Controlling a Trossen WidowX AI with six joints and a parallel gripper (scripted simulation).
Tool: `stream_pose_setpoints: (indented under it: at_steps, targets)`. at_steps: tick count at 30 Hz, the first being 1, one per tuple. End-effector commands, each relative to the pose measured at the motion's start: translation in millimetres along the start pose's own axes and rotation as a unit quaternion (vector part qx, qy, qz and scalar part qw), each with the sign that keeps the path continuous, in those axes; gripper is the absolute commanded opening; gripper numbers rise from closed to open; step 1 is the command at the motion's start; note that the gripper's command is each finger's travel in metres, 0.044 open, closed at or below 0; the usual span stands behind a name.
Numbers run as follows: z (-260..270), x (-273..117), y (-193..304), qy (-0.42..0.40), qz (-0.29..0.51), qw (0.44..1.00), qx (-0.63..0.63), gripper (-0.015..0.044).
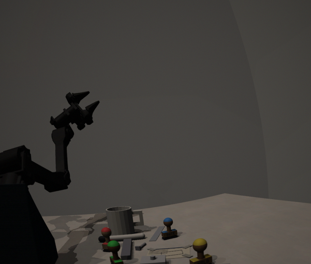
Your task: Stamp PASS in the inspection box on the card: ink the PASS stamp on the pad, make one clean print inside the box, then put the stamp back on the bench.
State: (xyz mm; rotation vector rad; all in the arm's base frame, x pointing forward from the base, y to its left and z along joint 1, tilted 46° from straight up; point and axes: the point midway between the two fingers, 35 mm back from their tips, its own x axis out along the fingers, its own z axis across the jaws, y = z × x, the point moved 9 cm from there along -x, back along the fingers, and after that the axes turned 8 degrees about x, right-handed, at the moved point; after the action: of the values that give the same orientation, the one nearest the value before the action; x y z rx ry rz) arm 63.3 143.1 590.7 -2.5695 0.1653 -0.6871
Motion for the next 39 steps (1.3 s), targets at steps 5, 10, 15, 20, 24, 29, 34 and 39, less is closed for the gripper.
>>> stream_pose_setpoints:
  at_steps: [5,10,15,20,24,29,34,39]
  targets:
    - [-26.5,6.3,36.3,0.035,0.019,0.997,0.061,0.0269]
    - [-54.2,13.9,94.2,0.022,0.039,0.988,0.149,0.0215]
    - [-64.6,29.3,170.6,-0.015,0.073,0.964,0.255,0.0215]
    - [-50.2,50.7,245.0,-0.066,0.115,0.926,0.353,0.0215]
    - [-38.6,63.6,267.0,-0.078,0.127,0.912,0.383,0.0215]
    - [-4.8,83.0,316.4,-0.131,0.170,0.871,0.442,0.0215]
    - [48.7,100.6,360.9,-0.201,0.221,0.814,0.498,0.0215]
    - [116.4,110.1,393.3,-0.281,0.277,0.744,0.540,0.0215]
